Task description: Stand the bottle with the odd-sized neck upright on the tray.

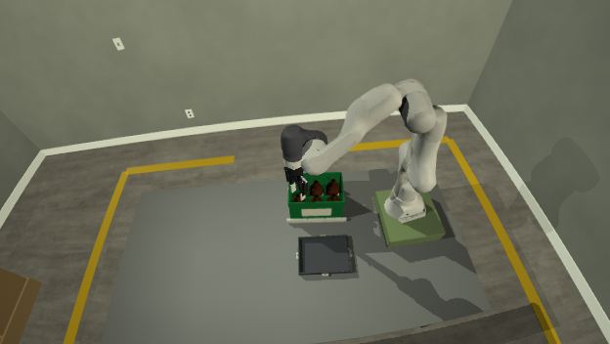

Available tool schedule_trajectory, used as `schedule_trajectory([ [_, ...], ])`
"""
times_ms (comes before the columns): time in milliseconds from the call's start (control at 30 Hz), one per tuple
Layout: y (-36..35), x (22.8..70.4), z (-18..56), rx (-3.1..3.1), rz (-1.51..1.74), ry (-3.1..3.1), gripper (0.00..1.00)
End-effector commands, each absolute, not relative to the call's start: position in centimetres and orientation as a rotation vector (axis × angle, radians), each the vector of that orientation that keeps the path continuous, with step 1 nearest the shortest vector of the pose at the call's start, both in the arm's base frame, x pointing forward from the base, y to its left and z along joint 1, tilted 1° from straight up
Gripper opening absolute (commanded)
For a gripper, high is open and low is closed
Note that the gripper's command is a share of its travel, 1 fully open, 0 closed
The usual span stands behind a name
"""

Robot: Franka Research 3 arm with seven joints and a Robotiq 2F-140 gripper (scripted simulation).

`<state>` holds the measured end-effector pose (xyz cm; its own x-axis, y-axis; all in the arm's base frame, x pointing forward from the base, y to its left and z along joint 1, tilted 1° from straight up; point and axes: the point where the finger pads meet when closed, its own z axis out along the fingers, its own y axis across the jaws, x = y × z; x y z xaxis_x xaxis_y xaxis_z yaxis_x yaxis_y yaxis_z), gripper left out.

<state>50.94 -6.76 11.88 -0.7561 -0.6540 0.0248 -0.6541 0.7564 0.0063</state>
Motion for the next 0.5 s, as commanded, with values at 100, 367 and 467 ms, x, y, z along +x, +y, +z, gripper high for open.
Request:
schedule_trajectory([
  [100,-6.9,51.1,11.2,1.09,0.006,-2.925,0.44],
  [367,-6.9,51.1,10.2,1.09,0.006,-2.925,0.44],
  [467,-6.9,51.0,9.9,1.09,0.006,-2.925,0.44],
])
